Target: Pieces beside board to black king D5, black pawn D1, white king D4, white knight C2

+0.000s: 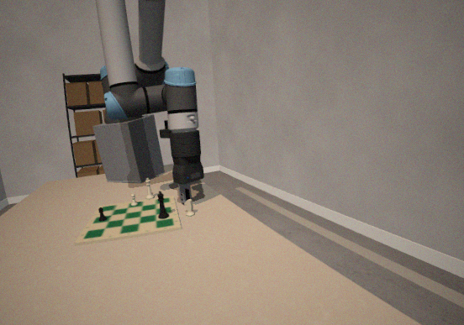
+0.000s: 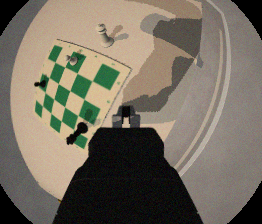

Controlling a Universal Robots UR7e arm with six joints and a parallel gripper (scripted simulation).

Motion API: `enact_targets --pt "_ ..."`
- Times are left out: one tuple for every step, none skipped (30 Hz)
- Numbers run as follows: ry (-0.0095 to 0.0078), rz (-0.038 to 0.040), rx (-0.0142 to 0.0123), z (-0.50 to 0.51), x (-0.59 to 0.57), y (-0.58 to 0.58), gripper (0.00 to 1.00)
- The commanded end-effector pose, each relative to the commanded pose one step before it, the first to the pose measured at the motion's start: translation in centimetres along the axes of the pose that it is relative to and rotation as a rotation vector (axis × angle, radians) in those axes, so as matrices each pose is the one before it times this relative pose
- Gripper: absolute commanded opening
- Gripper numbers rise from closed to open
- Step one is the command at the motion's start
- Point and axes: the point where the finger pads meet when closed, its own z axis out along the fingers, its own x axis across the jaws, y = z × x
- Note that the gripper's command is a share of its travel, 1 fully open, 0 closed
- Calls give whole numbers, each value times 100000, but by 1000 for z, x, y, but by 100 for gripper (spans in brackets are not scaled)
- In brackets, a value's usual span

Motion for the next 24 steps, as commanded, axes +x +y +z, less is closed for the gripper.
enact_targets --pt "10 41 -141 32 -49 74 0" --pt "0 0 -1 -3 0 0 0" --pt "-2 0 -7 -19 0 1 0" --pt "-6 -1 -17 -50 -1 2 0" --pt "-11 -2 -32 -92 -1 3 0" --pt "8 -11 21 -111 11 -23 0" --pt "36 -22 99 -108 33 -66 0" --pt "36 -26 98 -144 35 -66 0" --pt "1 -19 -4 -189 13 1 0" --pt "1 -23 -4 -228 16 1 0" --pt "1 -27 -5 -266 19 2 0" --pt "2 -30 -6 -302 22 1 0" --pt "0 -17 -2 -335 10 1 0" --pt "-2 0 1 -365 0 -1 0" --pt "-3 0 1 -394 0 -1 0" --pt "-3 0 1 -419 0 -2 0" --pt "0 0 0 0 0 0 0" --pt "0 0 0 0 0 0 0" --pt "-3 0 1 -439 0 -2 0" --pt "-3 0 1 -456 0 -2 0" --pt "-3 0 1 -467 0 -1 0" --pt "-3 0 1 -474 0 -1 0" --pt "-3 0 1 -476 -1 -1 0" --pt "-3 0 1 -473 -1 -1 0"
